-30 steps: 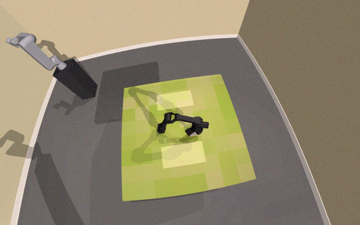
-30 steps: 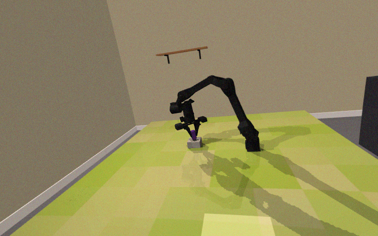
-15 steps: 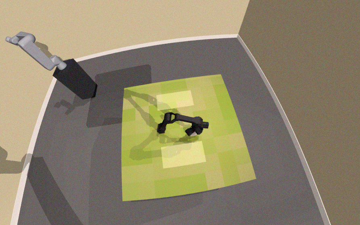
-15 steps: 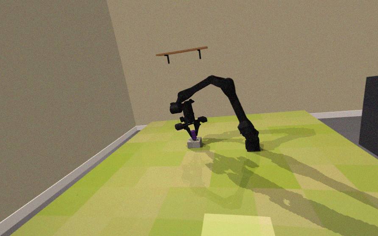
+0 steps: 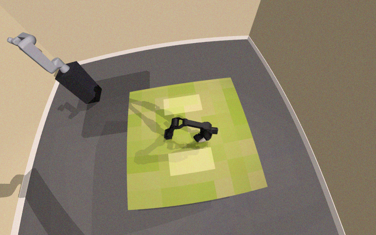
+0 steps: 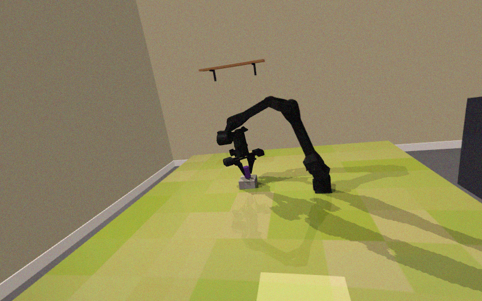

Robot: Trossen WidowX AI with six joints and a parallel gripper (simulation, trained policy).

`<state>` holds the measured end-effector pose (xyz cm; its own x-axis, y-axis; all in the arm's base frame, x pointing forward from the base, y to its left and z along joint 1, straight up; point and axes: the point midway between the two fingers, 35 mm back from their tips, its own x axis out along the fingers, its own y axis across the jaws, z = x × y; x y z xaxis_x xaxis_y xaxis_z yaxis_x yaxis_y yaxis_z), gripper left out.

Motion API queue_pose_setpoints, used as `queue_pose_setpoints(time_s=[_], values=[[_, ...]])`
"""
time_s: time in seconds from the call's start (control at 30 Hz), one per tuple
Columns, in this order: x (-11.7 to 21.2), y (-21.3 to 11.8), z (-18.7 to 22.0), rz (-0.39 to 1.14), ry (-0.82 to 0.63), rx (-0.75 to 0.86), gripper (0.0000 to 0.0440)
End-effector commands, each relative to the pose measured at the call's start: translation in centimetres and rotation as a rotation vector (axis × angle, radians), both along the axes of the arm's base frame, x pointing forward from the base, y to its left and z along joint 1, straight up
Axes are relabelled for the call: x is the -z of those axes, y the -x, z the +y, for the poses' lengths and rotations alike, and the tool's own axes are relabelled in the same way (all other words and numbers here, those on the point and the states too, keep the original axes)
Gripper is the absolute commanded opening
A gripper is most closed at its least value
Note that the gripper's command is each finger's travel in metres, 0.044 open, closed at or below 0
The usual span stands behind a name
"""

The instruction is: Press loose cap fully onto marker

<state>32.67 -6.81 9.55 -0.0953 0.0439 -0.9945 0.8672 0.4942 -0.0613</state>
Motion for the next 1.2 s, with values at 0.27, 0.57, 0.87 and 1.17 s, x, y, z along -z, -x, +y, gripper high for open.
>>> queue_pose_setpoints(time_s=[0.27,0.57,0.87,1.17], values=[[1.9,0.6,-0.2,0.05,0.0,-0.013,0.0128],[2.0,0.6,-0.2,0.048,0.002,-0.019,0.0139],[2.1,0.7,-0.3,0.043,0.004,-0.041,0.016],[1.6,2.0,0.3,0.059,-0.016,-0.058,0.0317]])
